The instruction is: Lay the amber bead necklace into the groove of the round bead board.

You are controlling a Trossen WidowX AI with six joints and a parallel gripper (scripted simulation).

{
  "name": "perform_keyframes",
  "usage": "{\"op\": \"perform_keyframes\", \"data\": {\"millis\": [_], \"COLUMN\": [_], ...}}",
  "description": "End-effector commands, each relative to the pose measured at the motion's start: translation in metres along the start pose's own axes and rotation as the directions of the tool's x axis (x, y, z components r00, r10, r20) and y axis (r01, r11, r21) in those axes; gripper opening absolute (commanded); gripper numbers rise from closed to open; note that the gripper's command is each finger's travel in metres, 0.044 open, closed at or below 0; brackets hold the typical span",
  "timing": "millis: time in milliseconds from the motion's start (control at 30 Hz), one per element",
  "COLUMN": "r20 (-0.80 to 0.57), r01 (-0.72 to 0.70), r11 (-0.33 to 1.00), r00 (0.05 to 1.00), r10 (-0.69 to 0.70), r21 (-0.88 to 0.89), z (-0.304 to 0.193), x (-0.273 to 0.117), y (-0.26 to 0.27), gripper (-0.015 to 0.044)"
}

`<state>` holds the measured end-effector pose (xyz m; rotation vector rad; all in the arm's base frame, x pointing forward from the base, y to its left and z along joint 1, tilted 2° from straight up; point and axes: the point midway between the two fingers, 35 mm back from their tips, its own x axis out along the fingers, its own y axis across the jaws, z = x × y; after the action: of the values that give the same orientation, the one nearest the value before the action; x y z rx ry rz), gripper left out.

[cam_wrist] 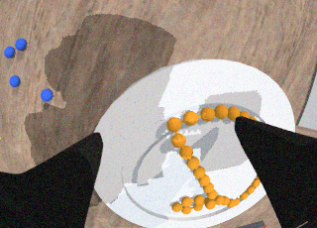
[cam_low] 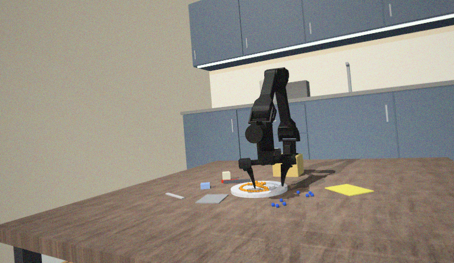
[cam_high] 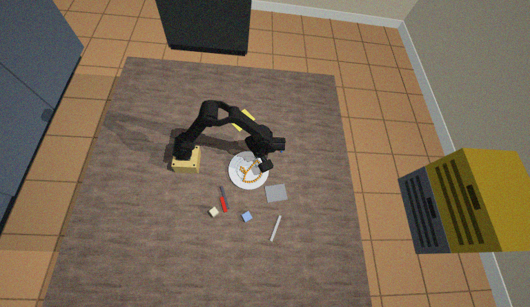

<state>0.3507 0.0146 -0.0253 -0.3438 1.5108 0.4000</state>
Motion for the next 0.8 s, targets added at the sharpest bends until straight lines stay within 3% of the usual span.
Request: {"op": "perform_keyframes", "data": {"millis": [0, 400, 633, 767], "r20": [-0.001, -0.001, -0.001, -0.001], "r01": [-0.001, -0.001, -0.001, -0.001], "r11": [1.0, 1.0, 0.95, 0.947], "r00": [1.0, 1.0, 1.0, 1.0], "r10": [0.001, 0.001, 0.0, 0.0], "r21": [0.003, 0.003, -0.311, -0.321], "z": [0.0, 0.0, -0.01, -0.01], "x": [0.0, 0.0, -0.031, -0.032], "y": [0.0, 0.0, -0.006, -0.006], "gripper": [0.044, 0.044, 0.0256, 0.0151]}}
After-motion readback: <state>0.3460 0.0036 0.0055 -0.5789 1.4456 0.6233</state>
